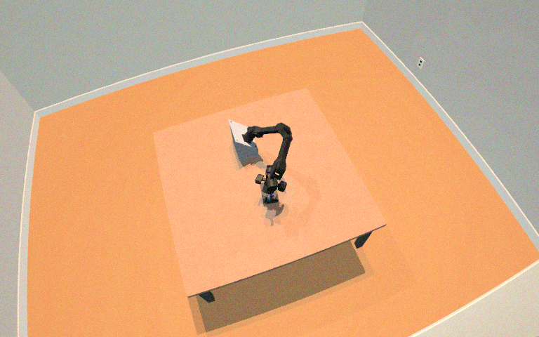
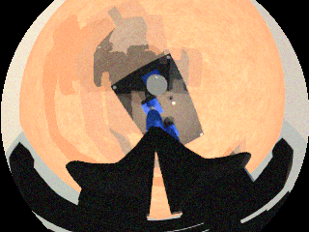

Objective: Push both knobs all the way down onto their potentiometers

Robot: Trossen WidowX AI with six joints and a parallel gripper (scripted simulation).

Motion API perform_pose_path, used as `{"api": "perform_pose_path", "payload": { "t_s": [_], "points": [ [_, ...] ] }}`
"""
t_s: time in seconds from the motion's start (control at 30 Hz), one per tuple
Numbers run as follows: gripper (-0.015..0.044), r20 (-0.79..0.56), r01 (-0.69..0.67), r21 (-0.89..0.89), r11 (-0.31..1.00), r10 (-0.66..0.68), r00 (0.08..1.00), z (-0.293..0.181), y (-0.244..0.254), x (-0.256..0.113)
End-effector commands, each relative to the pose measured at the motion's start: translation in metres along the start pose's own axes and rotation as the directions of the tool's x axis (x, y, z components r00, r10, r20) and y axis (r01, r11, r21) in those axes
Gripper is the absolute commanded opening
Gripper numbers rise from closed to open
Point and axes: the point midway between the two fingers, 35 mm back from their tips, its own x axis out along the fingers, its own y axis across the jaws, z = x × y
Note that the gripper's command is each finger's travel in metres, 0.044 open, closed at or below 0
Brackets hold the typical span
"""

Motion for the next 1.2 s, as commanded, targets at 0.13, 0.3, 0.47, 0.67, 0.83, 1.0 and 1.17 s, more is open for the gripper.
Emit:
{"api": "perform_pose_path", "payload": {
  "t_s": [0.13, 0.3, 0.47, 0.67, 0.83, 1.0, 1.17],
  "points": [
    [0.0000, -0.005, -0.002, 0.009, 1.000, 0.002, 1.000, -0.0009, -0.0006, 0.0032],
    [0.0000, -0.005, -0.002, 0.009, 1.000, 0.002, 1.000, -0.0009, -0.0006, 0.0045],
    [0.0000, -0.005, -0.002, 0.009, 1.000, 0.002, 1.000, -0.0009, -0.0006, 0.0059],
    [0.0000, -0.005, -0.002, 0.009, 1.000, 0.002, 1.000, -0.0009, -0.0006, 0.0075],
    [0.0000, -0.005, -0.002, 0.009, 1.000, 0.002, 1.000, -0.0009, -0.0006, 0.0060],
    [0.0000, -0.005, -0.002, 0.009, 1.000, 0.002, 1.000, -0.0009, -0.0006, 0.0055],
    [0.0000, -0.005, -0.002, 0.009, 1.000, 0.002, 1.000, -0.0009, -0.0006, 0.0055]
  ]
}}
